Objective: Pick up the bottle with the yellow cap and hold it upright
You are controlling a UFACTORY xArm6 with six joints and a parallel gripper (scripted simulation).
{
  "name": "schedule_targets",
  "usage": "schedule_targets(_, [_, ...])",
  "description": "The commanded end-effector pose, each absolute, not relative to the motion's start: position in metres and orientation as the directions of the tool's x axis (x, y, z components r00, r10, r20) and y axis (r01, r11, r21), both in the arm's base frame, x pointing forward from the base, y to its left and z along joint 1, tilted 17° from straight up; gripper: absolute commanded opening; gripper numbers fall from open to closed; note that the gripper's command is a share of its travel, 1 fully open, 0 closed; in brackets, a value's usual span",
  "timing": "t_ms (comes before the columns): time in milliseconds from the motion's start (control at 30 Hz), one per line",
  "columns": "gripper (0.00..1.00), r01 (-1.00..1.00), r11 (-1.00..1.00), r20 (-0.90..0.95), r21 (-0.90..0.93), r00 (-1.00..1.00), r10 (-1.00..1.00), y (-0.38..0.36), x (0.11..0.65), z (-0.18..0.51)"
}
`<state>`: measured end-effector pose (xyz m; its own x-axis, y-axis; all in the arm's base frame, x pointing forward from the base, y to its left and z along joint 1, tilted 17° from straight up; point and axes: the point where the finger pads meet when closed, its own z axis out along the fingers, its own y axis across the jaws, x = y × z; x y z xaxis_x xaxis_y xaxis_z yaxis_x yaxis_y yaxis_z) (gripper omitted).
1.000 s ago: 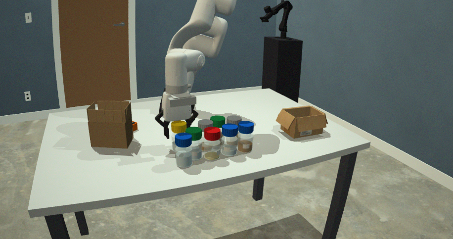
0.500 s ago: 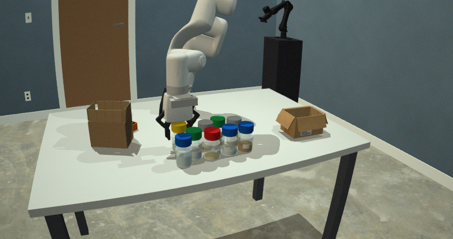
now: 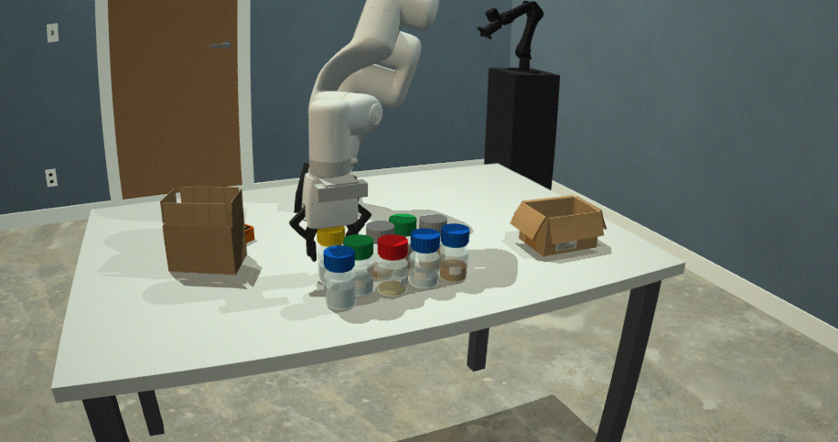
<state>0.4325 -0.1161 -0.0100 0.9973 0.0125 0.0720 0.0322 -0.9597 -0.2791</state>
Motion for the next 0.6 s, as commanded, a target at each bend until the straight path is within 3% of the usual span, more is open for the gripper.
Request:
schedule_targets(0, [0.79,0.032,-0.960,0.075,-0.278,0.997,0.012,-0.117,0.434,-0.009])
schedule_targets(567, [0.79,0.032,-0.960,0.076,-0.278,0.997,0.012,-0.124,0.433,0.015])
